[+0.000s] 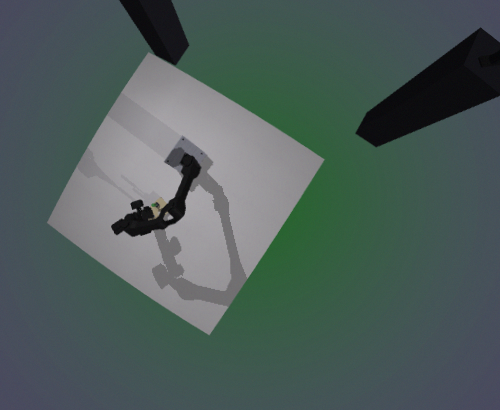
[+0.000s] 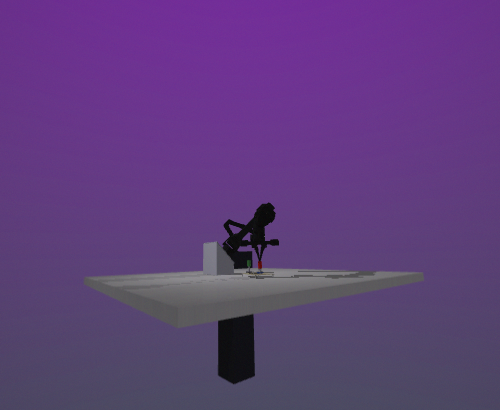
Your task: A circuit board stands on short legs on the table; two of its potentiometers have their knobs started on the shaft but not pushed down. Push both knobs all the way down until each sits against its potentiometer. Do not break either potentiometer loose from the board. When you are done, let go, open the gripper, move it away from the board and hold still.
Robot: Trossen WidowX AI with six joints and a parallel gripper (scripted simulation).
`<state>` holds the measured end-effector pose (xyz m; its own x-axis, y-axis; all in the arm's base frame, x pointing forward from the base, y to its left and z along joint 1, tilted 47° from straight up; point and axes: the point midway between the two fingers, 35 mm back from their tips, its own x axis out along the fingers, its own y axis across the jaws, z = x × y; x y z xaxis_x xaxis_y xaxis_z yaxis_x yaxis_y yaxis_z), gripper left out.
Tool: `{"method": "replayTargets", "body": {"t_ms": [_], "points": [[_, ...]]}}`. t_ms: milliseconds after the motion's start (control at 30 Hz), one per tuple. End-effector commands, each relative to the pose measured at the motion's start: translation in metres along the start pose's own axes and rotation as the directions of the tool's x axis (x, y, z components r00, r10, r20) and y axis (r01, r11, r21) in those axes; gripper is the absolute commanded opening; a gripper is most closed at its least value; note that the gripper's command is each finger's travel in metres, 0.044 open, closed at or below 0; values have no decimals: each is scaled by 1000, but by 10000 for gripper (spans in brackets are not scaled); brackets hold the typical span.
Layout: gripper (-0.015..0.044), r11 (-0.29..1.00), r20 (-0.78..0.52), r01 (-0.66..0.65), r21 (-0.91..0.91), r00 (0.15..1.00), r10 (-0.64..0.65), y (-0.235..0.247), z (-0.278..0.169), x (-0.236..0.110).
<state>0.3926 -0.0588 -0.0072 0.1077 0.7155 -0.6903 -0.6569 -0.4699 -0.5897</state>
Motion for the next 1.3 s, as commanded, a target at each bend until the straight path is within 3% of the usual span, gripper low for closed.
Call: {"method": "replayTargets", "body": {"t_ms": [0, 1267], "points": [[0, 1000, 11, -3, -4, 1000, 3, -1, 2, 9], [0, 1000, 11, -3, -4, 1000, 3, -1, 2, 13]]}}
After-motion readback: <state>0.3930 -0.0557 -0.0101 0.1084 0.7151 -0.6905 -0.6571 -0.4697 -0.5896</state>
